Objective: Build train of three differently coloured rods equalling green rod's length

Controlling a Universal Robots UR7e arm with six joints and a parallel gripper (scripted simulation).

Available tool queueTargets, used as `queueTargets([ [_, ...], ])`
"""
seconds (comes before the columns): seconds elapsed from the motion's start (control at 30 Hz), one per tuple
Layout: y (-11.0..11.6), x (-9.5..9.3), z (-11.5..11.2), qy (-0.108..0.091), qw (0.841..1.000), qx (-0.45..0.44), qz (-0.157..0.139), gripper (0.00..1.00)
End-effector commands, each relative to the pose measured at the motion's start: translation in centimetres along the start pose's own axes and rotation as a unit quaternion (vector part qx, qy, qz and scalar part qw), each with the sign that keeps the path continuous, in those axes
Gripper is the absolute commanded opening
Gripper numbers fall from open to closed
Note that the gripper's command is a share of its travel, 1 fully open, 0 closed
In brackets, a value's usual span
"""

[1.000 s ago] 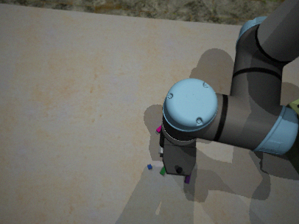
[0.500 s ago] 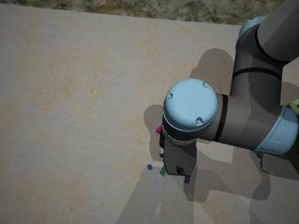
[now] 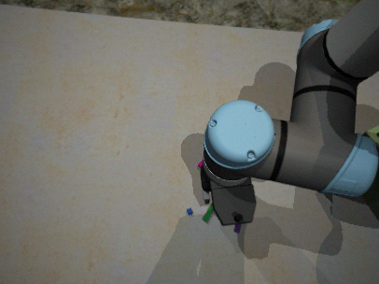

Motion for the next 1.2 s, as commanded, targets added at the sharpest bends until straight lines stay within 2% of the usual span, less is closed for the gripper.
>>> queueTargets([
  [0.0, -0.2, 0.5, -0.1, 0.001, 0.997, 0.076, 0.0, 1.0],
  [0.2, -0.3, 0.9, -0.2, 0.001, 0.99, 0.142, 0.0, 1.0],
  [0.43, -0.5, 1.6, -0.4, 0.001, 0.968, 0.253, 0.0, 1.0],
  [0.67, -0.5, 2.3, -0.6, 0.001, 0.936, 0.352, 0.0, 1.0],
  [0.73, -0.5, 2.3, -0.6, 0.001, 0.936, 0.352, 0.0, 1.0],
  [1.17, -0.5, 3.7, -0.7, 0.0, 0.842, 0.539, -0.001, 1.0],
])
Point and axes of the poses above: the point where the finger pads meet when closed, its own x axis back along the fingers, its own z axis across the jaws, y = z × x, the point moved 9 cm from there along x, back along the fingers, and after that the axes turned 3 degrees about -x, right-handed, at the moved point
